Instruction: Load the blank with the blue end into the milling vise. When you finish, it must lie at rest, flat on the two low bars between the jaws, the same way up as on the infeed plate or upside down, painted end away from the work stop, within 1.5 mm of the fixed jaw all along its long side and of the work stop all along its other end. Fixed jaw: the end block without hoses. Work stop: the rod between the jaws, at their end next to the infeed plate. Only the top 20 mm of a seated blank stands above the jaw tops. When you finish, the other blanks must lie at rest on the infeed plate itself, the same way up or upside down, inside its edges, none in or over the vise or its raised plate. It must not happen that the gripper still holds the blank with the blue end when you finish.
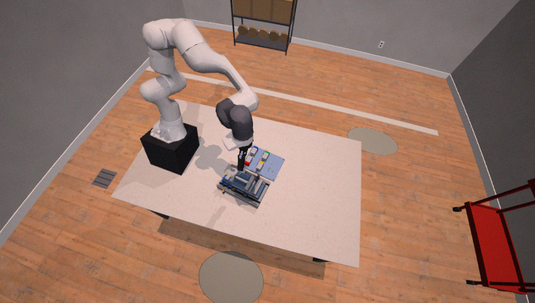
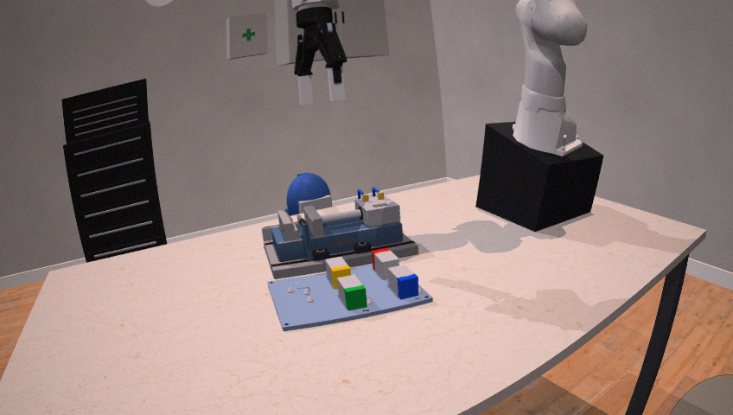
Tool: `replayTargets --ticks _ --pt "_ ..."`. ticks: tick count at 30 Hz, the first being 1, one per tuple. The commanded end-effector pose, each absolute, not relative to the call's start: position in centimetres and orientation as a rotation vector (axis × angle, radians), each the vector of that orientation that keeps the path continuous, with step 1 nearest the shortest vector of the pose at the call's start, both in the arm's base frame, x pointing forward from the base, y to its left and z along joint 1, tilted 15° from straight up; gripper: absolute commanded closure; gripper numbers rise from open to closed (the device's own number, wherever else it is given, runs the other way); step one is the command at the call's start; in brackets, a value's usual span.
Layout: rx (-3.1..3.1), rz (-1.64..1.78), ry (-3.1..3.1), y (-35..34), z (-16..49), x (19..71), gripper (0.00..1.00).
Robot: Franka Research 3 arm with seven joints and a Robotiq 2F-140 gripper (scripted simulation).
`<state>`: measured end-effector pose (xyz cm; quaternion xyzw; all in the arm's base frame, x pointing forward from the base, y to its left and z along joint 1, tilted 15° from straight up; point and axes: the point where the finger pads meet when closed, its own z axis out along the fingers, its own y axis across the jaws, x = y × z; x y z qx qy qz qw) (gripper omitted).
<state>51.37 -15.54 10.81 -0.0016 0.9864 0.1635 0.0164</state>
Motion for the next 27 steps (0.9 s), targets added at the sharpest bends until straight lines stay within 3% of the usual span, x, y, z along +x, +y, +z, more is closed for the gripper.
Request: replayTargets --ticks 1,17,18,27 --pt "-0.005 0.508 3.067 -15.55 10.81 51.37 0.0" --pt "-0.005 0.508 3.067 -15.55 10.81 51.37 0.0" --pt "-0.005 0.508 3.067 -15.55 10.81 51.37 0.75" --pt "-0.005 0.508 3.067 -15.55 10.81 51.37 0.75"
